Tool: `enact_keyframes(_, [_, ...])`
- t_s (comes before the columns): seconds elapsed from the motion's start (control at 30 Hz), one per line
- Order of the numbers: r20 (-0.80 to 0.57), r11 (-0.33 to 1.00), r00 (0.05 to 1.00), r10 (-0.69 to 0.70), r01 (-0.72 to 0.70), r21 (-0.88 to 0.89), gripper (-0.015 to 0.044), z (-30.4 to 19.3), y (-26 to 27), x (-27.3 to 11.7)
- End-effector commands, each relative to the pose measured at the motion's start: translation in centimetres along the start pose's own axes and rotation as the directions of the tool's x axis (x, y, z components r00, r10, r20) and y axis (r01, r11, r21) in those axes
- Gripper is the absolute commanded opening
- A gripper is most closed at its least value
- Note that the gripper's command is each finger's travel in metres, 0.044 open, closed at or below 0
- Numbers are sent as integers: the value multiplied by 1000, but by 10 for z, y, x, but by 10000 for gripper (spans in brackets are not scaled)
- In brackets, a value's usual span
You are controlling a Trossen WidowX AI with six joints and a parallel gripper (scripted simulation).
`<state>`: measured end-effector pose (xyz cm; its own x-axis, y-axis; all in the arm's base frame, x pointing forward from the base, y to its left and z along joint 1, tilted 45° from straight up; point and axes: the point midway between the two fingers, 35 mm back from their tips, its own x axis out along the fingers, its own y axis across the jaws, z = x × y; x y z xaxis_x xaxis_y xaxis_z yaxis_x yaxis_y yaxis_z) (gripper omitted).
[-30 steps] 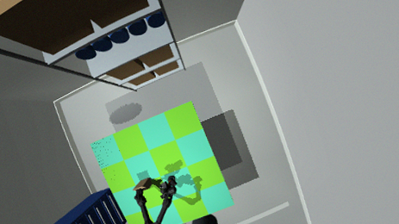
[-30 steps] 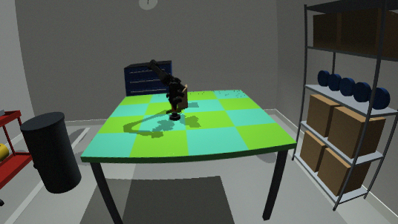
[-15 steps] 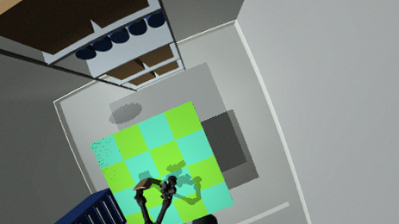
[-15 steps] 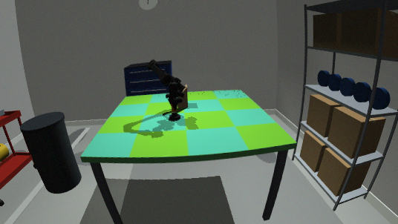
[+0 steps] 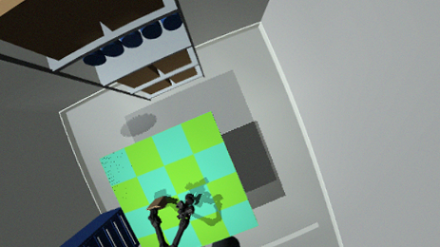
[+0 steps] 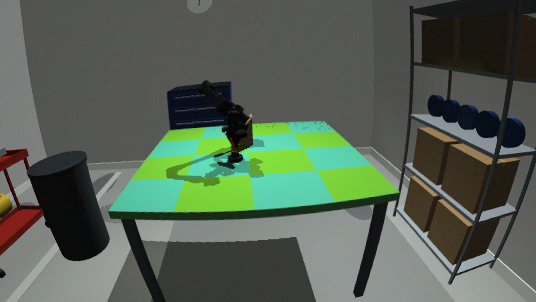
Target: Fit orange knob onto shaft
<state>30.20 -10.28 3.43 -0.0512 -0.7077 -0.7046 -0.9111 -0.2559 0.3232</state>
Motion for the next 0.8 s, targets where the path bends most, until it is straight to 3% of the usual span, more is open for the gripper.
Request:
enact_keyframes(0.0, [-2, 996, 1000, -1, 0, -91, 0, 1, 0, 0])
enact_keyframes(0.77, [-2, 996, 1000, -1, 0, -94, 0, 0, 1, 0])
